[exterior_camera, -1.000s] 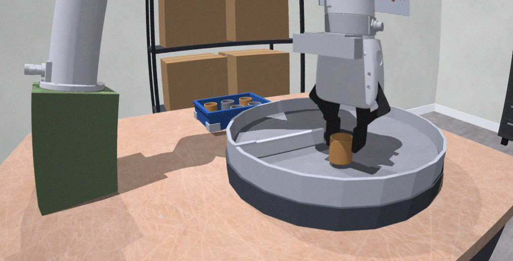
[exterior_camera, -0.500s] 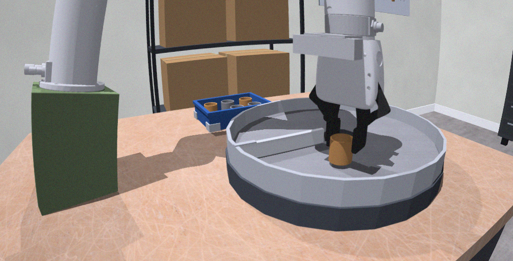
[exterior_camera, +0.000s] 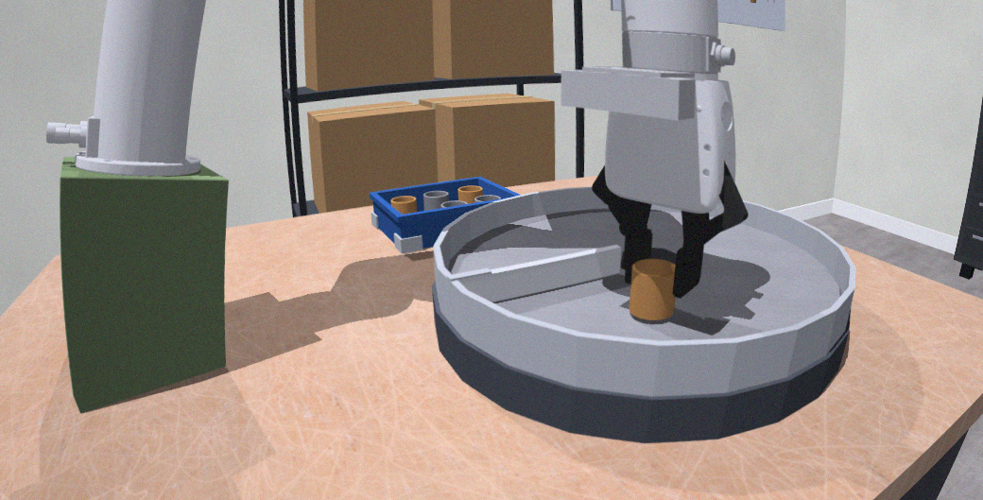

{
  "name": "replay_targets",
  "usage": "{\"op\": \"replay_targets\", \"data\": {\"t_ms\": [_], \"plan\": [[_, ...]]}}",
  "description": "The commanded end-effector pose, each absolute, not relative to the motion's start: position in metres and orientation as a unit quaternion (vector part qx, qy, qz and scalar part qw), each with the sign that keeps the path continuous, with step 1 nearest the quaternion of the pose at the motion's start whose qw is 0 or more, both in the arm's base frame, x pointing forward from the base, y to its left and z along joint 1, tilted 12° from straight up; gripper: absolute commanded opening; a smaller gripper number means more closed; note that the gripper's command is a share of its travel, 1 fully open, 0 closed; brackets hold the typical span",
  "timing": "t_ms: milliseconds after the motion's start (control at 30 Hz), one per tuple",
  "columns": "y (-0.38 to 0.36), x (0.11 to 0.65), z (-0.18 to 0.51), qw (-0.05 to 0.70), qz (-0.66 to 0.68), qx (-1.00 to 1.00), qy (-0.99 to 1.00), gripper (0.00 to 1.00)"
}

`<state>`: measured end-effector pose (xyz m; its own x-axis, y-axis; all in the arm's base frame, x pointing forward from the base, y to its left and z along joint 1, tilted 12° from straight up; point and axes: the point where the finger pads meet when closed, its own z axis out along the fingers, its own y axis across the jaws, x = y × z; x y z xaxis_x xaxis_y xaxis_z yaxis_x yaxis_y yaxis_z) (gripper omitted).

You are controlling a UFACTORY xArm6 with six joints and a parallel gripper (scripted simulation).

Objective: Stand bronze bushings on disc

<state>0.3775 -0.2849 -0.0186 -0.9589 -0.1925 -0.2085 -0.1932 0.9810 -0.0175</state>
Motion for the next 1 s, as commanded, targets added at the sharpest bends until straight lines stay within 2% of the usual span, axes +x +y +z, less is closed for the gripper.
{"op": "replay_targets", "data": {"t_ms": [0,733,767,967], "plan": [[-0.2861,0.379,-0.0183,0.107,0.0,-0.097,0.989,0.0],[-0.2861,0.3793,-0.0198,0.107,0.0,-0.097,0.989,0.0],[-0.2861,0.3793,-0.0198,0.107,0.0,-0.097,0.989,0.49],[-0.2861,0.3793,-0.0198,0.107,0.0,-0.097,0.989,0.49]]}}
